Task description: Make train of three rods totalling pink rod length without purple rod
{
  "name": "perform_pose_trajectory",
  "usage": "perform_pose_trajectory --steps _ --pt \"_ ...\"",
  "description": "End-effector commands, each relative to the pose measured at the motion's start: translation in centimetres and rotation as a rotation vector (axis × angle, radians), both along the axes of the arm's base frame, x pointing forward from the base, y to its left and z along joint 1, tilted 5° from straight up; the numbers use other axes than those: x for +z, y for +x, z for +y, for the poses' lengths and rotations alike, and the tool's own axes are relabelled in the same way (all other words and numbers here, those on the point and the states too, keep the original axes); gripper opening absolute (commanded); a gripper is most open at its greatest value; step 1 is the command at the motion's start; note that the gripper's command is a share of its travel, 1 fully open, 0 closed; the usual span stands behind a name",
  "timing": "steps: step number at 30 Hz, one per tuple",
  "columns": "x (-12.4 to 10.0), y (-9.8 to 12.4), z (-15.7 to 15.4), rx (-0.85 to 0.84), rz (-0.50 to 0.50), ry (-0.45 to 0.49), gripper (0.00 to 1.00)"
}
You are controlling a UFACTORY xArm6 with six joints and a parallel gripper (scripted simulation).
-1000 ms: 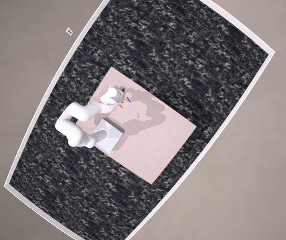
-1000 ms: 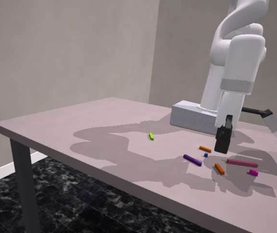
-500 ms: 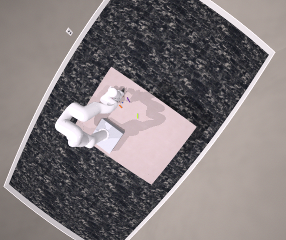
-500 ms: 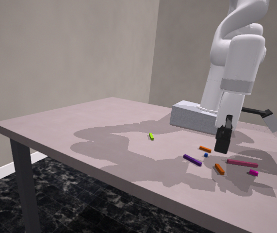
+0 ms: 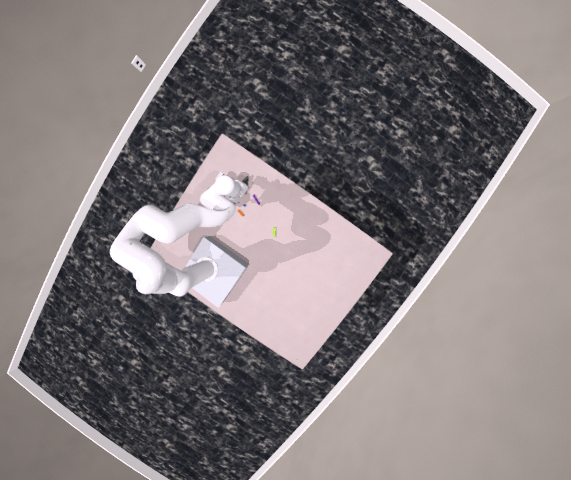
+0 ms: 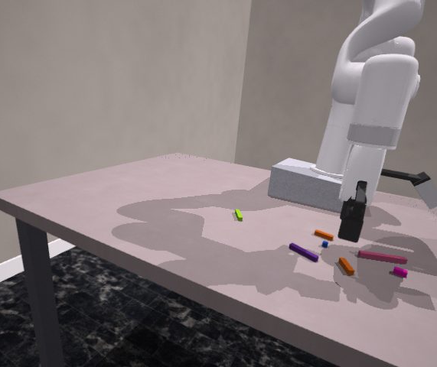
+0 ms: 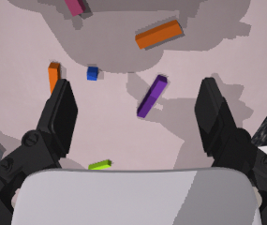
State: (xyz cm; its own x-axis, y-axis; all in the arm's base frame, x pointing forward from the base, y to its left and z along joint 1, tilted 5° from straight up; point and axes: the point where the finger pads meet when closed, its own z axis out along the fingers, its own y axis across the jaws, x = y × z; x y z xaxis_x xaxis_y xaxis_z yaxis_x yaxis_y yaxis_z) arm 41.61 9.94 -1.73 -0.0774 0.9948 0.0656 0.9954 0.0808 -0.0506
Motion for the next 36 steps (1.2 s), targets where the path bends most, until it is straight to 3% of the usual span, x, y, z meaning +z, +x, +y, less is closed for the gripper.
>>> perform_pose_trajectory --steps 1,16,36 --pt "0.13 0.16 0.03 0.0 -0.004 0.001 1.0" --pt "0.13 0.09 0.02 -0.055 -0.001 -0.002 1.0" --pt "0.16 -0.58 -0.05 -0.595 0.033 -0.031 1.0"
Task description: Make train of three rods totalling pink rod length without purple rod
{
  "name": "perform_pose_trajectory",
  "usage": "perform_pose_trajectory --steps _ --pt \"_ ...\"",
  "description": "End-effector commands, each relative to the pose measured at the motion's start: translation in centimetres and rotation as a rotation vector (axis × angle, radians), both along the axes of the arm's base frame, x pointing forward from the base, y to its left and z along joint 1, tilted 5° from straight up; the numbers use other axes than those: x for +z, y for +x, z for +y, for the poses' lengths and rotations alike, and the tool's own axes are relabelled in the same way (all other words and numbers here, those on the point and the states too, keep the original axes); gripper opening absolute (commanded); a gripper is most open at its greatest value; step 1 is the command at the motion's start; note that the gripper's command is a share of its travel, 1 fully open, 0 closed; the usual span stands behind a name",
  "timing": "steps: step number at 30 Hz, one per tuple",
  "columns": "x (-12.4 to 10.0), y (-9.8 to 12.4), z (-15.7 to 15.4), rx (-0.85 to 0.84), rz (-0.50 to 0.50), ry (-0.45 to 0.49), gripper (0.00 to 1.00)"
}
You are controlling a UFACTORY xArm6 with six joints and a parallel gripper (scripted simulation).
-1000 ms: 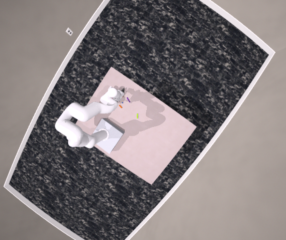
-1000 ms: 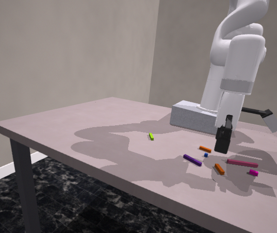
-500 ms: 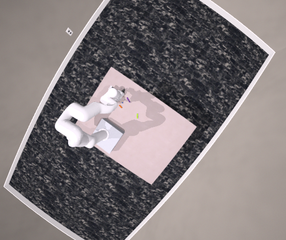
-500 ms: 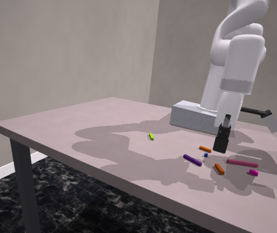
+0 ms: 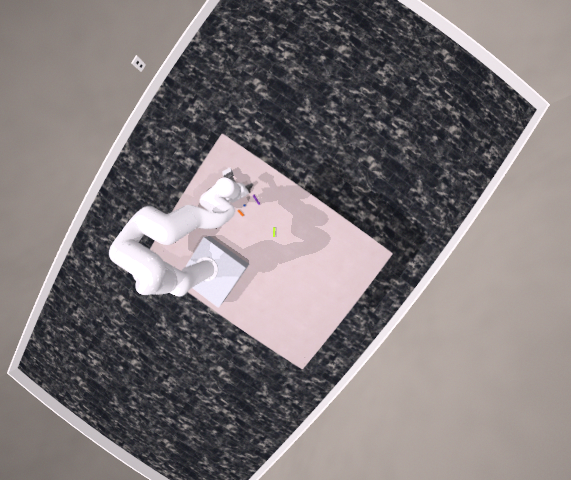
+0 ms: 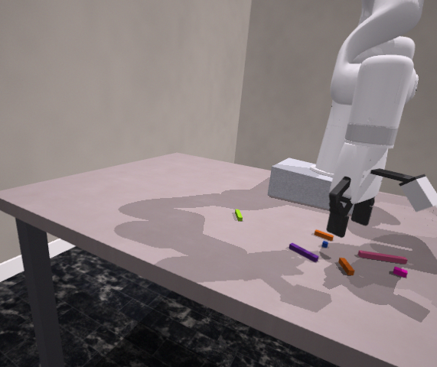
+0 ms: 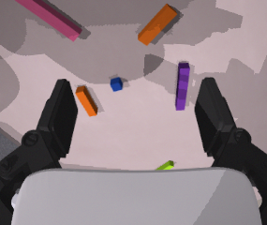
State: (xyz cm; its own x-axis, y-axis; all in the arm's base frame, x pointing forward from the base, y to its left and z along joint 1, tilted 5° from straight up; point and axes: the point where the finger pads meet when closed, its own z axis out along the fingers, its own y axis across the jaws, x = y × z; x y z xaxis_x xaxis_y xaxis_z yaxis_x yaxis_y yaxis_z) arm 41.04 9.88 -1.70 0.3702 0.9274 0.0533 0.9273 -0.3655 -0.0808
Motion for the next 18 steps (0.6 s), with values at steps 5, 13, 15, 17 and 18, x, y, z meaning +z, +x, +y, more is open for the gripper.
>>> perform_pose_trajectory --steps 5,13,15,17,18 --pt "0.14 -0.18 -0.01 -0.276 0.016 -0.031 1.0" --pt "0.15 -0.39 -0.03 -0.44 0.028 -0.04 1.0" --pt "0.15 -0.52 -0.04 -0.543 0.035 -0.045 1.0" --pt "0.15 -0.58 -0.05 -0.588 0.038 -0.048 1.0" --pt "0.16 -0.61 -0.05 -0.615 0.04 -0.049 1.0"
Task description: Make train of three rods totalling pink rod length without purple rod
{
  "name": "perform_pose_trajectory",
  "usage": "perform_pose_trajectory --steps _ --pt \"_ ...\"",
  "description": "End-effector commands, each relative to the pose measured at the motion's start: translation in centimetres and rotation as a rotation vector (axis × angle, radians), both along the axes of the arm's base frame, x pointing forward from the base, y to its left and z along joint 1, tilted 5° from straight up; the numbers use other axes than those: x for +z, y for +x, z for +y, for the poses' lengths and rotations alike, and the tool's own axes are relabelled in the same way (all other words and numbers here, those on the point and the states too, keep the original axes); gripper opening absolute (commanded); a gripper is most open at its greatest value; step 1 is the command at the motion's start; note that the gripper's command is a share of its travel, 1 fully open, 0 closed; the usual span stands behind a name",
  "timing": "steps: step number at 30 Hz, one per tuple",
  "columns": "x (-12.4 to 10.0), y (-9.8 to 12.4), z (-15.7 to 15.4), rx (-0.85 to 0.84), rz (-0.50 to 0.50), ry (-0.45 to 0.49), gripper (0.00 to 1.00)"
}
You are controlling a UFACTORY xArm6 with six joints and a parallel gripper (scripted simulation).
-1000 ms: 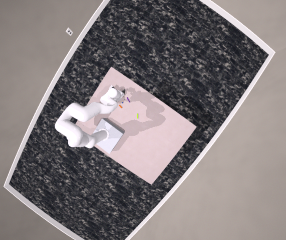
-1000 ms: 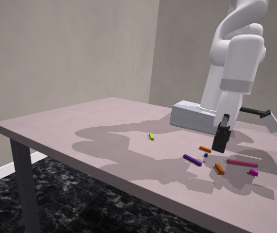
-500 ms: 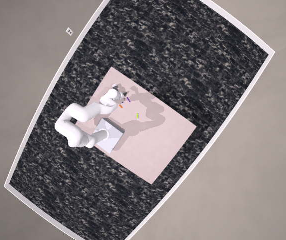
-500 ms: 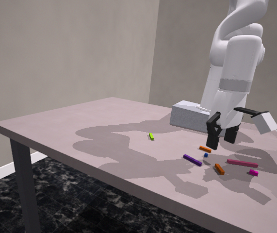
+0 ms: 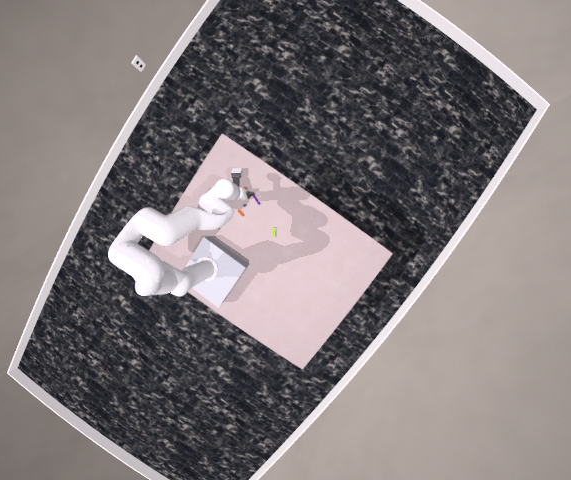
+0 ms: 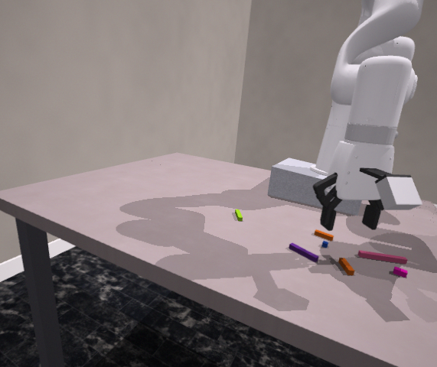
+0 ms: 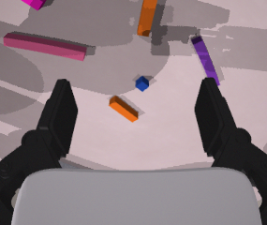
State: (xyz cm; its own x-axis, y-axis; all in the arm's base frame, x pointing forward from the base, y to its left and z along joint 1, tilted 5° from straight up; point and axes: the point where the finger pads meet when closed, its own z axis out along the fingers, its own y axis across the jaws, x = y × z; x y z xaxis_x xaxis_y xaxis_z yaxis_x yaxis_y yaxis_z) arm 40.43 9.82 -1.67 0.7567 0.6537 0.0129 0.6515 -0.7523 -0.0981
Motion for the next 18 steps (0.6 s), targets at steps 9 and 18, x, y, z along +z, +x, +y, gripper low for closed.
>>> perform_pose_trajectory --steps 9,18 --pt "0.14 -0.32 -0.02 -0.384 0.025 -0.04 1.0" --pt "0.15 -0.61 -0.06 -0.614 0.042 -0.052 1.0"
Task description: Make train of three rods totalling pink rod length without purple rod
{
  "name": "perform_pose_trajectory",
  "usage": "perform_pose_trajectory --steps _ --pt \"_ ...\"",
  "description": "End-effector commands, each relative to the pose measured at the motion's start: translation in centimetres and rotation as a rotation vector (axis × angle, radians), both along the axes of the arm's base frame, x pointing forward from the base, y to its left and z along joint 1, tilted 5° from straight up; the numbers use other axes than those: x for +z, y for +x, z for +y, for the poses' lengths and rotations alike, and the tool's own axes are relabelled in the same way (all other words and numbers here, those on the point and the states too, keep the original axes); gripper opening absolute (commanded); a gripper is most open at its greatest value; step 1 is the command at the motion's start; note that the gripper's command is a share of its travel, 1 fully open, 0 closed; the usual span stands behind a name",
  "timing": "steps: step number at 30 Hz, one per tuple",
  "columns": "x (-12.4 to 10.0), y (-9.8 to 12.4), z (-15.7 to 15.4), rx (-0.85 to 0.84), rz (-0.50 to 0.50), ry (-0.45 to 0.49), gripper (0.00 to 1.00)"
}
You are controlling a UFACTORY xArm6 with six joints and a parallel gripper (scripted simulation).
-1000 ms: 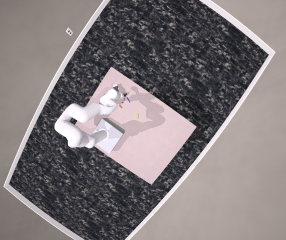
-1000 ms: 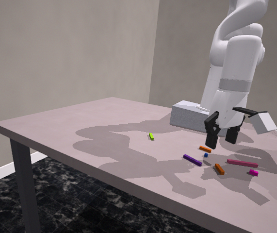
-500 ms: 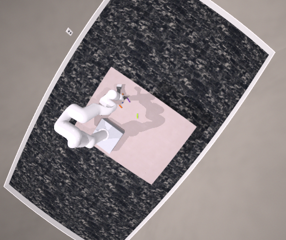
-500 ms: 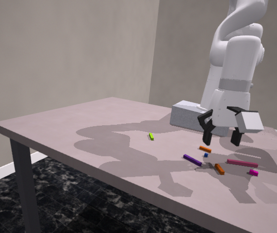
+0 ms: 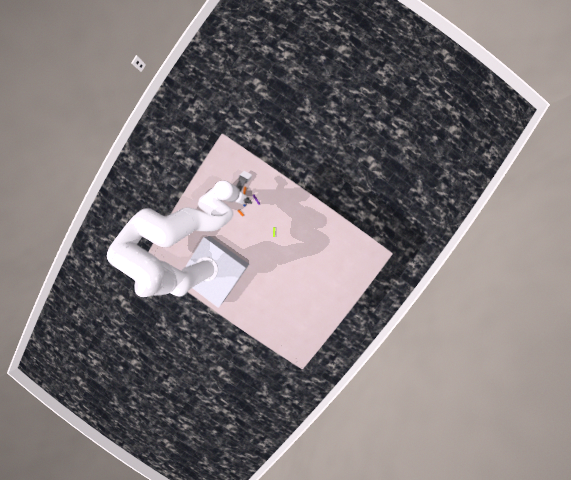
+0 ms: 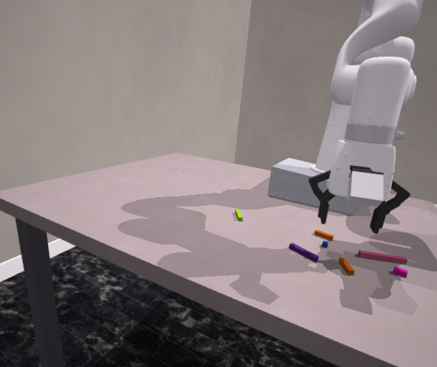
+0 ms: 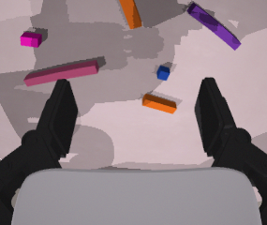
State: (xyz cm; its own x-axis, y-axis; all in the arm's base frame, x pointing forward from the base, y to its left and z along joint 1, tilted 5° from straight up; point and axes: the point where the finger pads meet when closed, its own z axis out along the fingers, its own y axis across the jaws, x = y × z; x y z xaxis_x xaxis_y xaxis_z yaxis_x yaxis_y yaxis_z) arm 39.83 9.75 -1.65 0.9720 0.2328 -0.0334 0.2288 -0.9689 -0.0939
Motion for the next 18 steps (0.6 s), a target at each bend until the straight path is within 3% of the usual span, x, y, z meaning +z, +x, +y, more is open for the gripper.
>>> perform_pose_trajectory --steps 1,18 --pt "0.13 -0.04 0.01 -0.164 0.01 -0.029 1.0" --pt "0.14 -0.62 -0.07 -0.614 0.043 -0.052 1.0"
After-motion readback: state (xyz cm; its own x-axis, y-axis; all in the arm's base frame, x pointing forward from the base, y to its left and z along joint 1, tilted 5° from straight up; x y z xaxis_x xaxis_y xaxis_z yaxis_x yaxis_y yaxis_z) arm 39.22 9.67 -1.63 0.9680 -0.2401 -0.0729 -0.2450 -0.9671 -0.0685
